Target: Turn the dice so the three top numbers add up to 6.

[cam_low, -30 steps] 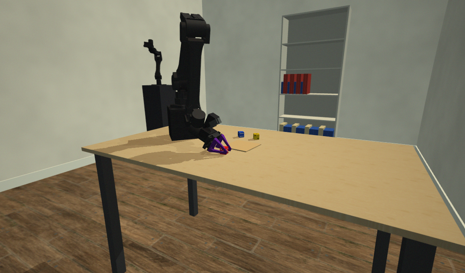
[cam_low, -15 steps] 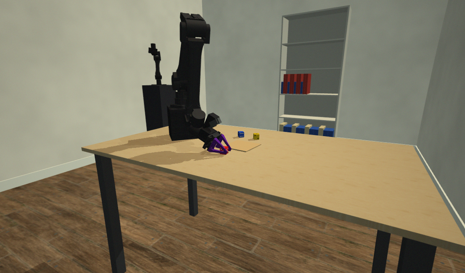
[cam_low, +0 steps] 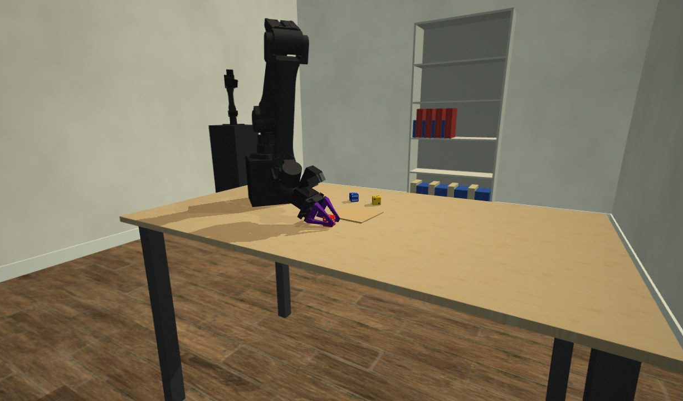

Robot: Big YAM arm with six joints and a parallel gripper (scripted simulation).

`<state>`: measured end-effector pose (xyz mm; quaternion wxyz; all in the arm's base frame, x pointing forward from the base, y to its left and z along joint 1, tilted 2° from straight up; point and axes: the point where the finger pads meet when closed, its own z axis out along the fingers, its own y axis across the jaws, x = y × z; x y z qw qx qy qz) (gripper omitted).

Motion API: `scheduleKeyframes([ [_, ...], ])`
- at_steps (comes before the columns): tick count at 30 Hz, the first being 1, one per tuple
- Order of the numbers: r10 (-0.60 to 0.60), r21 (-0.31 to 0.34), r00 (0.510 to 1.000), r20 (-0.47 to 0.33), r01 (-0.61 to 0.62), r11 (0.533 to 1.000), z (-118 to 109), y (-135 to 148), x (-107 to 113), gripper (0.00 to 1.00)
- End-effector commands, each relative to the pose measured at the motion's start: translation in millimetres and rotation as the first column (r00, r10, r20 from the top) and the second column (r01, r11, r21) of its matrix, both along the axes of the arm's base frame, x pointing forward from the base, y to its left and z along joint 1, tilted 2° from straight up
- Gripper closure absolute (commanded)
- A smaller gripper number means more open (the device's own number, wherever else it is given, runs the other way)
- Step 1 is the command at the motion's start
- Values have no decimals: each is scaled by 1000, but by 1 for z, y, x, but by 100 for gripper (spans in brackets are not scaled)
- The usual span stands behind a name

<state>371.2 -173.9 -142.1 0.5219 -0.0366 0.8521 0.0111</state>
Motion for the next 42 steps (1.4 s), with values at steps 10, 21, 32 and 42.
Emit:
scheduleKeyframes([
  [10,-1,-30,1000,30,2,1000,15,-5,-3,55],
  [21,-2,-9,1000,6,2,1000,25,-3,-36,55],
  [32,9,-17,1000,13,-9,1000,30,-4,-42,55],
  [42,5,-6,1000,7,-5,1000,52,0,-46,55],
])
